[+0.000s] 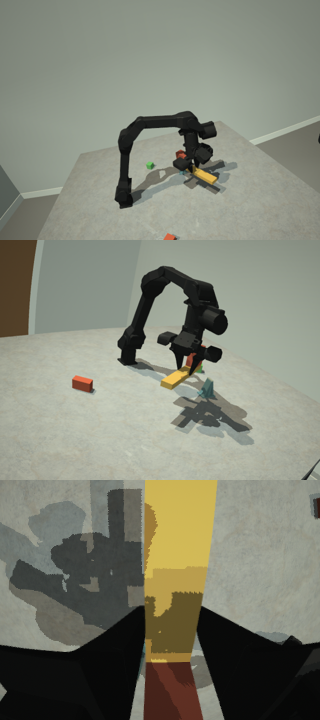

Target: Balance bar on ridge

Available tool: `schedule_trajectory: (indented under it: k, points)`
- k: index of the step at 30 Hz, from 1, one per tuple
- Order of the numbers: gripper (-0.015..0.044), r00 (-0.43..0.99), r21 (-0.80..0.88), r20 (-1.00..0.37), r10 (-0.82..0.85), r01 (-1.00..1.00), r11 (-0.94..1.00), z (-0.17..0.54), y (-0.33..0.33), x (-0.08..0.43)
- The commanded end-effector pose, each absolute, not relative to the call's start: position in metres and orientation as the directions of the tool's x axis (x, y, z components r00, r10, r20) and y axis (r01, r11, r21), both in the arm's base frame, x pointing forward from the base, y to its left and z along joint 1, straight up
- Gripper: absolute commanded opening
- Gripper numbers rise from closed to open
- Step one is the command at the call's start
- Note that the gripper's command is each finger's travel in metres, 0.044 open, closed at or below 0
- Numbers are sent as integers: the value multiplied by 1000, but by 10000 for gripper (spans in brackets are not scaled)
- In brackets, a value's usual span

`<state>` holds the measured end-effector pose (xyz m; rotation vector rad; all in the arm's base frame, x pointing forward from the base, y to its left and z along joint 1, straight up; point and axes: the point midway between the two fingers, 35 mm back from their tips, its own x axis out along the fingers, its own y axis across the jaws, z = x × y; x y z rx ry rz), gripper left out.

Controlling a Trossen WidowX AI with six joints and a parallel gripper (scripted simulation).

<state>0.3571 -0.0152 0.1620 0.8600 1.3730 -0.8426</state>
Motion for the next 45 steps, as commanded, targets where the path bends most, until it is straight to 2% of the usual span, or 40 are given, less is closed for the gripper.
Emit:
schedule_trajectory:
  k: [1, 29, 45]
  points:
    - [0, 31, 28, -1000, 0, 919, 392, 164, -2, 359]
    - [0, 29, 27, -1000, 9, 988, -150, 166, 103, 335]
    - [0, 28, 26, -1000, 9, 984, -177, 149, 109, 329]
